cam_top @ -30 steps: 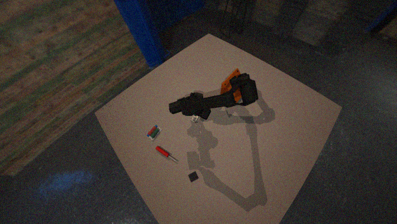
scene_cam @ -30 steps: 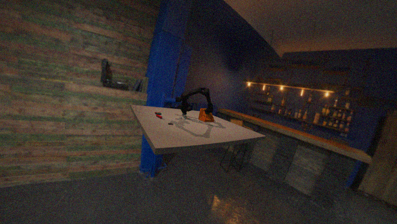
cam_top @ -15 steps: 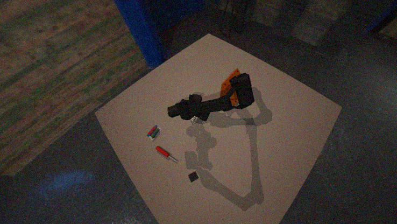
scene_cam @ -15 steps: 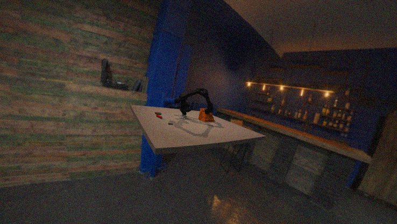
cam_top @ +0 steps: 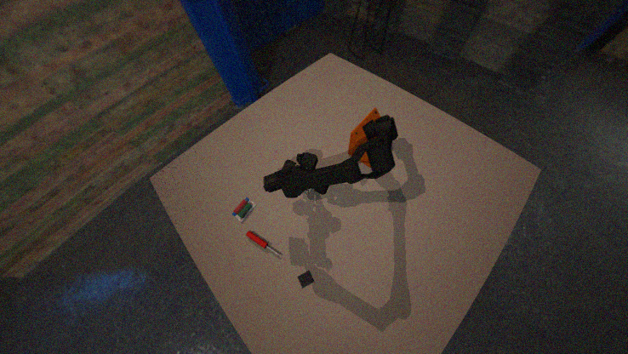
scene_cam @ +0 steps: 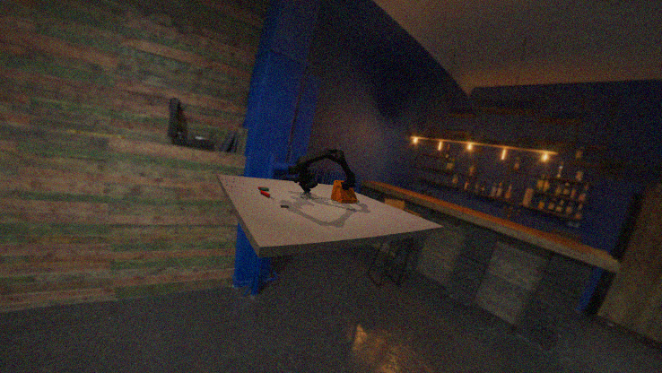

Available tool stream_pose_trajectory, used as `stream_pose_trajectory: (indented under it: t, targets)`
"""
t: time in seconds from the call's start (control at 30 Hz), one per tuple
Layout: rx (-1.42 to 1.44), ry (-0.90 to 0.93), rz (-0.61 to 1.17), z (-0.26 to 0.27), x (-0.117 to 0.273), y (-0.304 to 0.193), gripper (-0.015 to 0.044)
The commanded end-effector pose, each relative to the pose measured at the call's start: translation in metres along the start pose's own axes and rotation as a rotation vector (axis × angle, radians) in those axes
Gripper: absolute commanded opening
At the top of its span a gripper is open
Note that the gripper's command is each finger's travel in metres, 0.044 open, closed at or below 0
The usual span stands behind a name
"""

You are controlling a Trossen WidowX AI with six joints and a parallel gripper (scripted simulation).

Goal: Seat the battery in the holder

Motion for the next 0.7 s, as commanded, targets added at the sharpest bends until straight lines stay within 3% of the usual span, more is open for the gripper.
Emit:
stream_pose_trajectory:
  t: [0.0, 0.67]
  targets:
    - [-0.003, -0.009, -0.039, 0.001, -0.003, -0.005, 0.0070]
    - [-0.001, -0.019, -0.077, 0.004, -0.003, -0.018, 0.0070]
Point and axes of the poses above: the point midway between the two fingers, 35 mm back from their tips, its own x axis back along the fingers, its own z axis across the jaws, y = z × x, the point moved 9 cm from there along x, back along the fingers, and after that the axes turned 12 degrees about x, right-handed, at the moved point
